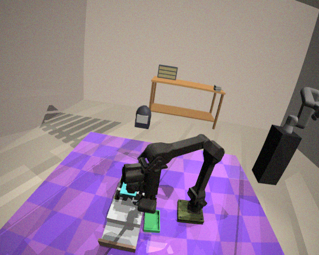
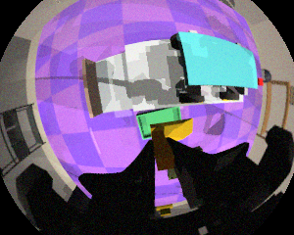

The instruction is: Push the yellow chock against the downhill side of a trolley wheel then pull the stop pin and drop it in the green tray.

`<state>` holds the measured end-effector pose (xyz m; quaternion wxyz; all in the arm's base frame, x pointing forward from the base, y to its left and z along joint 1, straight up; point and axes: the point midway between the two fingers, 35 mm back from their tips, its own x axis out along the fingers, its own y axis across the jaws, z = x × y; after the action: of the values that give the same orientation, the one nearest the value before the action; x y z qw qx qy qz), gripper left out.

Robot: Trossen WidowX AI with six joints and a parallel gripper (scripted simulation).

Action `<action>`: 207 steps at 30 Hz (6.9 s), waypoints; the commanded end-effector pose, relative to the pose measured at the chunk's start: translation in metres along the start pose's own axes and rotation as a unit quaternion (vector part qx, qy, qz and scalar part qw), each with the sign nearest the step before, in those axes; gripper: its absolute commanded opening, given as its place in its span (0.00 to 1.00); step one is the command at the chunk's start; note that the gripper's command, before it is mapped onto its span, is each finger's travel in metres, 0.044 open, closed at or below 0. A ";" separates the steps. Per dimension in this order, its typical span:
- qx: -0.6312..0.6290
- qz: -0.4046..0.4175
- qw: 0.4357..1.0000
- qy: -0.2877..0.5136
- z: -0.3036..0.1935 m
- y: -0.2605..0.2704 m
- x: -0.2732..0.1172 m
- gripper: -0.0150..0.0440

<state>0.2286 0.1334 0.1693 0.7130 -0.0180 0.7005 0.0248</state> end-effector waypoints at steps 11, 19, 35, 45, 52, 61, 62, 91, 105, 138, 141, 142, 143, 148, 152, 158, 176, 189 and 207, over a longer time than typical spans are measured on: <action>0.002 -0.051 0.999 -0.003 0.008 0.033 -0.001 0.25; 0.002 -0.053 0.999 -0.003 0.019 0.034 0.002 0.25; 0.002 -0.053 0.999 -0.004 0.037 0.035 0.014 0.25; 0.002 -0.053 0.999 -0.004 0.037 0.033 0.040 0.25; 0.002 -0.054 0.999 -0.004 0.038 0.031 0.056 0.25; 0.002 -0.054 0.999 -0.004 0.039 0.029 0.069 0.25; 0.002 -0.054 0.999 -0.004 0.039 0.028 0.069 0.25; 0.002 -0.055 0.998 -0.004 0.036 0.003 0.067 0.25; 0.002 -0.055 0.998 -0.004 0.035 -0.008 0.065 0.25; 0.002 -0.055 0.998 -0.004 0.033 -0.003 0.039 0.58; 0.002 -0.055 0.998 -0.004 0.033 -0.002 0.031 0.58; 0.002 -0.055 0.998 -0.004 0.033 -0.001 0.028 0.58; 0.002 -0.055 0.998 -0.004 0.033 -0.001 0.025 0.58; 0.002 -0.055 0.998 -0.004 0.034 0.000 0.011 0.58; 0.000 -0.054 0.999 -0.003 0.033 0.000 0.014 0.62; -0.015 -0.045 0.999 -0.023 0.041 -0.001 0.008 0.62; -0.314 -0.095 0.944 -0.036 0.078 -0.076 -0.019 0.58; -0.524 -0.125 0.842 0.030 0.082 -0.141 -0.030 0.58; -0.697 -0.115 0.700 0.106 0.073 -0.203 -0.042 0.58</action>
<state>0.3134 -0.0606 0.2086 0.4325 -0.5824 0.5533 0.4095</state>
